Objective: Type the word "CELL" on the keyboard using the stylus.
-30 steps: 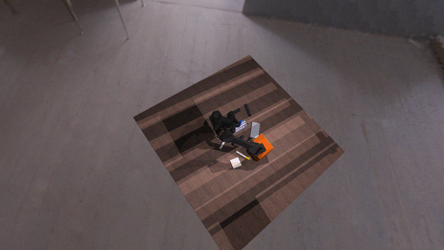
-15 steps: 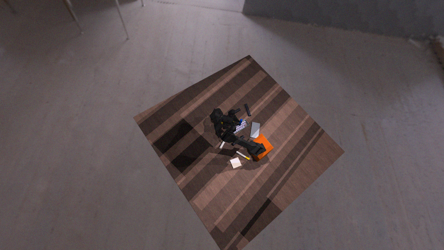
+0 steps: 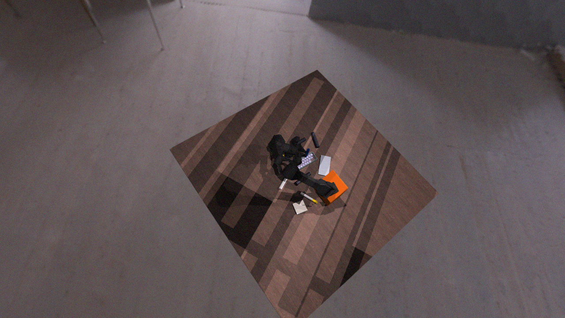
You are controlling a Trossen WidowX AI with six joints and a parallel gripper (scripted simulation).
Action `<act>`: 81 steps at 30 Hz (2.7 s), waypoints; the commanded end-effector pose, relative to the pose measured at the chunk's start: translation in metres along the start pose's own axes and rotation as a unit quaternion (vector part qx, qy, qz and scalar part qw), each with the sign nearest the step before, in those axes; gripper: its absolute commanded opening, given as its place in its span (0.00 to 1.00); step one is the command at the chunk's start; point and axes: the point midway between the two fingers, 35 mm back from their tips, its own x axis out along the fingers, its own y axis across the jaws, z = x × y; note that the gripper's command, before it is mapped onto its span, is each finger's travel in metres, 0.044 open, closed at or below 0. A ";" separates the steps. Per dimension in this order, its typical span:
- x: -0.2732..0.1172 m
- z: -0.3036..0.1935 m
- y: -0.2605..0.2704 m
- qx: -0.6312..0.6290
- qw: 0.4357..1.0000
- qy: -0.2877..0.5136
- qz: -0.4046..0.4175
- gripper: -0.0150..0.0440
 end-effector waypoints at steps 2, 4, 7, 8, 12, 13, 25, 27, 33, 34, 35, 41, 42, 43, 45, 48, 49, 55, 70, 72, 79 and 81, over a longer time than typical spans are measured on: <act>0.009 -0.008 -0.016 -0.004 1.000 0.004 0.001 0.25; 0.009 -0.007 -0.016 -0.004 1.000 0.004 0.001 0.25; 0.013 0.001 -0.016 -0.004 1.000 0.004 0.001 0.25; 0.016 0.006 -0.016 -0.004 1.000 0.004 0.001 0.25; 0.018 0.011 -0.016 -0.004 1.000 0.003 0.001 0.25; 0.018 0.011 -0.016 -0.004 1.000 0.003 0.001 0.25; 0.021 0.016 -0.017 -0.004 1.000 0.003 0.001 0.39; 0.021 0.016 -0.017 -0.004 1.000 0.003 0.001 0.39; 0.021 0.016 -0.017 -0.004 1.000 0.003 0.001 0.39; 0.021 0.016 -0.017 -0.004 1.000 0.003 0.001 0.39; 0.022 0.017 -0.017 -0.004 1.000 0.003 0.001 0.39; 0.023 0.019 -0.016 -0.004 1.000 0.003 0.001 0.39; 0.023 0.019 -0.016 -0.004 1.000 0.003 0.001 0.39; 0.023 0.019 -0.016 -0.004 1.000 0.003 0.001 0.39; 0.023 0.020 -0.016 -0.004 1.000 0.003 0.001 0.39; 0.024 0.021 -0.016 -0.004 1.000 0.003 0.001 0.39; 0.024 0.021 -0.016 -0.004 1.000 0.003 0.001 0.39; 0.024 0.021 -0.016 -0.004 1.000 0.003 0.001 0.39; 0.027 0.026 -0.016 -0.004 1.000 0.003 0.001 0.39; 0.027 0.026 -0.016 -0.004 1.000 0.003 0.001 0.39; 0.029 0.029 -0.016 -0.004 1.000 0.003 0.001 0.39; 0.029 0.029 -0.016 -0.004 1.000 0.003 0.001 0.39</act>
